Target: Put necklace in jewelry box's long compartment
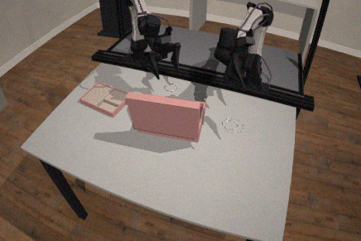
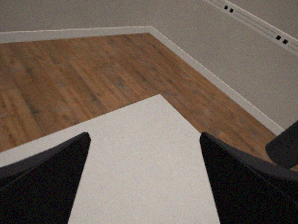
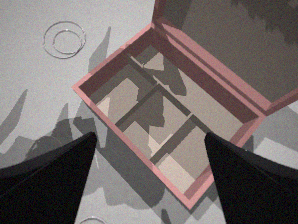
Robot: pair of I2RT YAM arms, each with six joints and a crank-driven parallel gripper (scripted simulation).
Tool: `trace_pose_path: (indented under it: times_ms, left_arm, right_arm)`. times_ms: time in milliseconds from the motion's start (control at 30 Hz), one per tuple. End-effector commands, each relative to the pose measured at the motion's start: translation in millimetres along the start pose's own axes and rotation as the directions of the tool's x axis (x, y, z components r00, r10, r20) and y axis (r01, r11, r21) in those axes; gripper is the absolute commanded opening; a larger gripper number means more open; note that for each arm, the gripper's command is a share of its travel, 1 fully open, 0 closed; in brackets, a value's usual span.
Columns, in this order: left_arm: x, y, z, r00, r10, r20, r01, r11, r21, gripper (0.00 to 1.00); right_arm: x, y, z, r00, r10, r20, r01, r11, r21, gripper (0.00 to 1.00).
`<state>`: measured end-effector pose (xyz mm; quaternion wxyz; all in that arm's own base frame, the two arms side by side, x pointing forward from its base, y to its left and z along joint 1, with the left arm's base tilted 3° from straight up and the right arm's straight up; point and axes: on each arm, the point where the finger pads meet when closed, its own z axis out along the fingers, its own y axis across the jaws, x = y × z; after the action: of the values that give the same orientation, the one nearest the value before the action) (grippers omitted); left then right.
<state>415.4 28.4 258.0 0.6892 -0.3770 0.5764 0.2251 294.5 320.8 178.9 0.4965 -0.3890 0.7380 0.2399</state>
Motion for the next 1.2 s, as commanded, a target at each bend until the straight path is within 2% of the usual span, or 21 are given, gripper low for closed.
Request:
trace_pose_path:
  times_ms: [0, 167, 367, 433, 633, 800, 900, 1167]
  left_arm:
    - [19.6, 7.3, -6.5, 0.983, 0.059, -0.176, -0.042, 0.994, 0.100, 1.00]
    - [48.8, 26.8, -27.0, 0.933, 0.163, -0.321, -0.090, 0.969, 0.230, 1.00]
    - [81.5, 45.1, -44.0, 0.855, 0.314, -0.413, -0.147, 0.910, 0.387, 1.00]
    - [81.5, 45.1, -44.0, 0.855, 0.314, -0.413, -0.147, 0.910, 0.387, 1.00]
    - [110.7, 69.7, -65.9, 0.750, 0.480, -0.455, -0.164, 0.802, 0.575, 1.00]
    - [142.8, 96.7, -80.8, 0.630, 0.618, -0.470, -0.153, 0.692, 0.705, 1.00]
    - [158.5, 110.7, -84.6, 0.567, 0.672, -0.477, -0.141, 0.649, 0.748, 1.00]
    - [160.9, 118.7, -77.7, 0.558, 0.672, -0.487, -0.143, 0.656, 0.741, 1.00]
  right_arm:
    - [-15.6, 12.6, 13.9, 0.994, -0.009, 0.107, 0.009, 1.000, 0.002, 1.00]
    - [-27.8, 36.6, 21.1, 0.981, -0.014, 0.192, 0.020, 0.999, -0.027, 1.00]
    - [-42.1, 65.2, 24.6, 0.956, -0.007, 0.292, 0.026, 0.998, -0.062, 1.00]
    - [-42.1, 65.2, 24.6, 0.956, -0.007, 0.292, 0.026, 0.998, -0.062, 1.00]
    - [-56.9, 100.9, 22.0, 0.915, 0.021, 0.403, 0.027, 0.993, -0.113, 1.00]
    - [-58.8, 134.3, 16.5, 0.886, 0.050, 0.461, 0.032, 0.985, -0.169, 1.00]
    - [-53.7, 147.8, 15.0, 0.885, 0.057, 0.463, 0.038, 0.980, -0.194, 1.00]
    - [-44.1, 152.5, 18.0, 0.899, 0.048, 0.436, 0.048, 0.977, -0.206, 1.00]
